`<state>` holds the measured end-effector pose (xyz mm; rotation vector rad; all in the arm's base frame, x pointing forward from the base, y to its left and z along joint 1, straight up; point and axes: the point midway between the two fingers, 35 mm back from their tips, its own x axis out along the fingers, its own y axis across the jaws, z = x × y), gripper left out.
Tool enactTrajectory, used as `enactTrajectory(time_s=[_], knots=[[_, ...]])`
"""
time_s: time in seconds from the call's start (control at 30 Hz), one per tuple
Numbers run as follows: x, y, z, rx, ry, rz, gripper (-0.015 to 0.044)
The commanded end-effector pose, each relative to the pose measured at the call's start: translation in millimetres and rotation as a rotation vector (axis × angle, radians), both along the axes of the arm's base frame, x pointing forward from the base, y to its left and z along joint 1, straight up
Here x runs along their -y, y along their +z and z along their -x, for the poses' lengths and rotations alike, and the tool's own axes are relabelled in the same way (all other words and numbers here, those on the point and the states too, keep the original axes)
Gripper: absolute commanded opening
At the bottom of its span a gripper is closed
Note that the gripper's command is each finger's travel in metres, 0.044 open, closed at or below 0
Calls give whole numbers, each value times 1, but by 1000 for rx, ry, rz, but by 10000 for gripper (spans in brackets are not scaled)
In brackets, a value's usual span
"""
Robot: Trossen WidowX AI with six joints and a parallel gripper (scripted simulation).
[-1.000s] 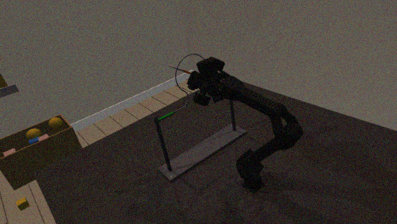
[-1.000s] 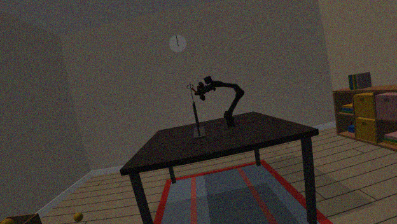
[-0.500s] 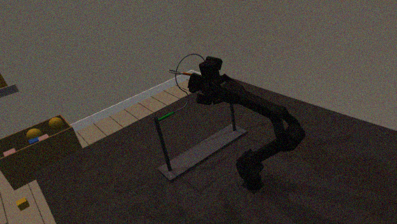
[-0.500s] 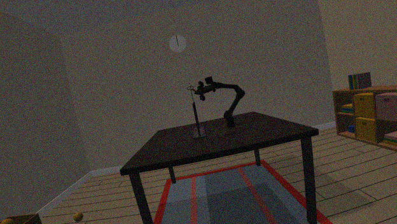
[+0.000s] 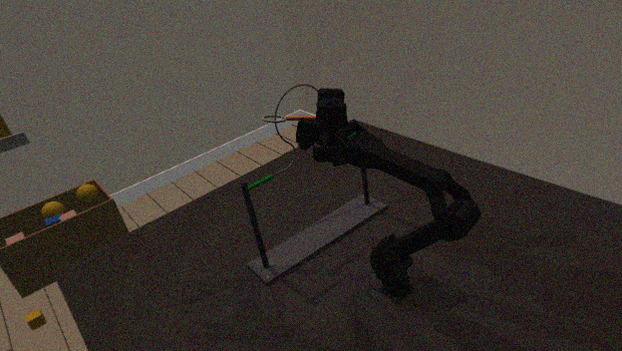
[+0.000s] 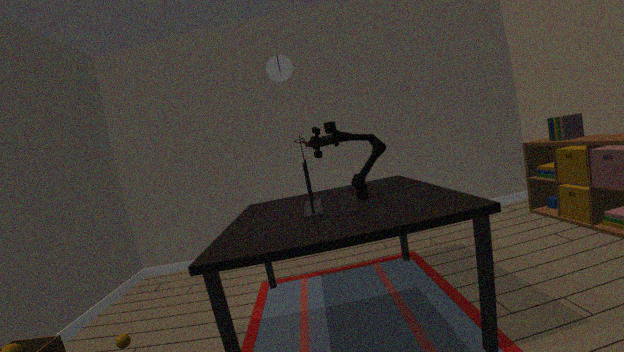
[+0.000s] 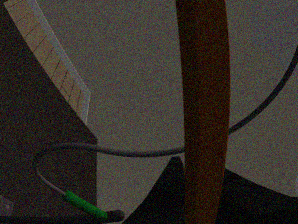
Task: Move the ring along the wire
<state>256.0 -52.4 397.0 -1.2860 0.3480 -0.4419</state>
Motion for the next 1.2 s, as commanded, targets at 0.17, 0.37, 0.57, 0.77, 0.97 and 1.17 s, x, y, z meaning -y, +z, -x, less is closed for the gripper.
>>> enactTrajectory(time_s=[0.17, 0.37, 0.57, 0.77, 0.97, 1.17], knots=[[2, 4, 2, 3, -5, 111, -150], [2, 7, 2, 1, -5, 187, -150], [3, 10, 2, 0, -6, 263, -150], [3, 13, 2, -2, -7, 339, -150], [2, 16, 2, -3, -8, 415, -150], [2, 19, 2, -4, -9, 491, -150]])
